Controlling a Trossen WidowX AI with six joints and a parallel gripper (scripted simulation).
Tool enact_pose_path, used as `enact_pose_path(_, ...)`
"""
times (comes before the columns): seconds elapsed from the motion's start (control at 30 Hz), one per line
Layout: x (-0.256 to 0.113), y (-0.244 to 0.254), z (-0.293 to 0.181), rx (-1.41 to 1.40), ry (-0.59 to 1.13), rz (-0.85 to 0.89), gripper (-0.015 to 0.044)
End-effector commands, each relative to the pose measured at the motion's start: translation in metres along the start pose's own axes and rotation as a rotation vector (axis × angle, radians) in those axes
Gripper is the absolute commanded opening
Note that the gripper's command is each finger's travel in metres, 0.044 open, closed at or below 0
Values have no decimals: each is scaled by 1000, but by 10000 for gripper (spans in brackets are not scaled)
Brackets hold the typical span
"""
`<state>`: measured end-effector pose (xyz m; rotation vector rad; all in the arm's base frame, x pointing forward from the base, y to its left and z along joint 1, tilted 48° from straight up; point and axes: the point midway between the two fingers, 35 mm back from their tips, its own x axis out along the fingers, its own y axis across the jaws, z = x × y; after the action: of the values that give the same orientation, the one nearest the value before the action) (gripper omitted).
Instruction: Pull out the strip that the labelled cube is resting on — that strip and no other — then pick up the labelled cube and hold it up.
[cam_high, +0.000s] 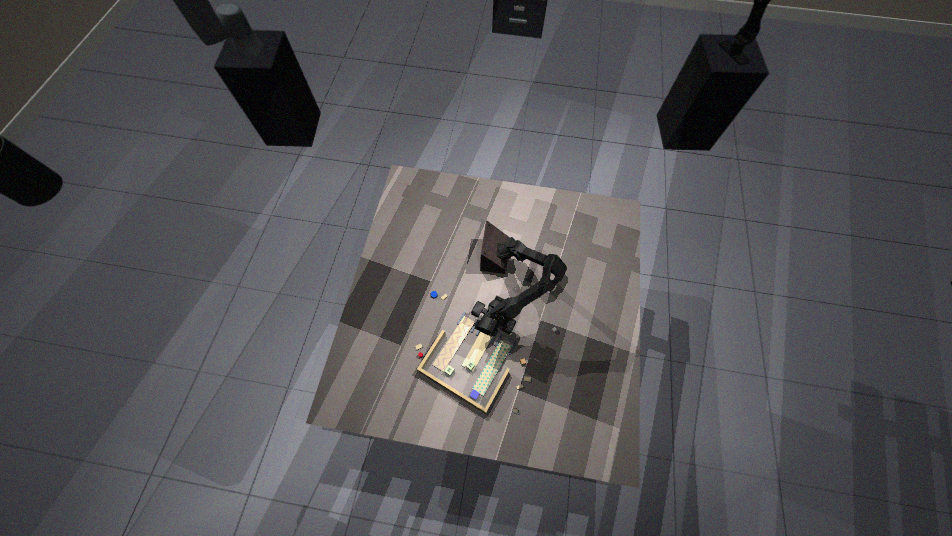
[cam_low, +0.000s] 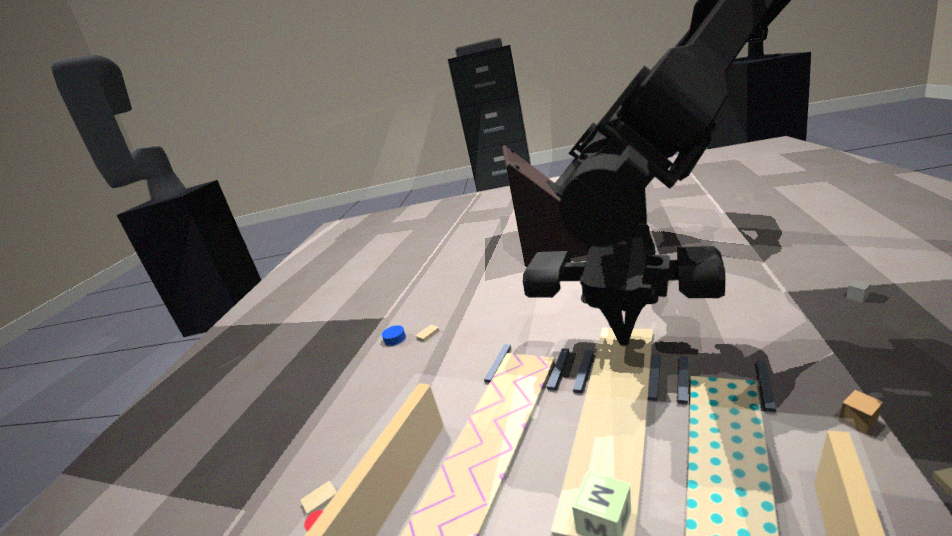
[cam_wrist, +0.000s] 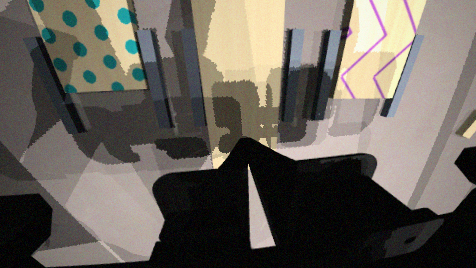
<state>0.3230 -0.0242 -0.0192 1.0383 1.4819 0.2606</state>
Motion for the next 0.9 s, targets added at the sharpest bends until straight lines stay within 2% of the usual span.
enact_pose_path(0.0, 5, 0, -12, 8, 19, 1, 0)
enact_pose_path(0.87, 4, 1, -52, 10, 21, 1, 0)
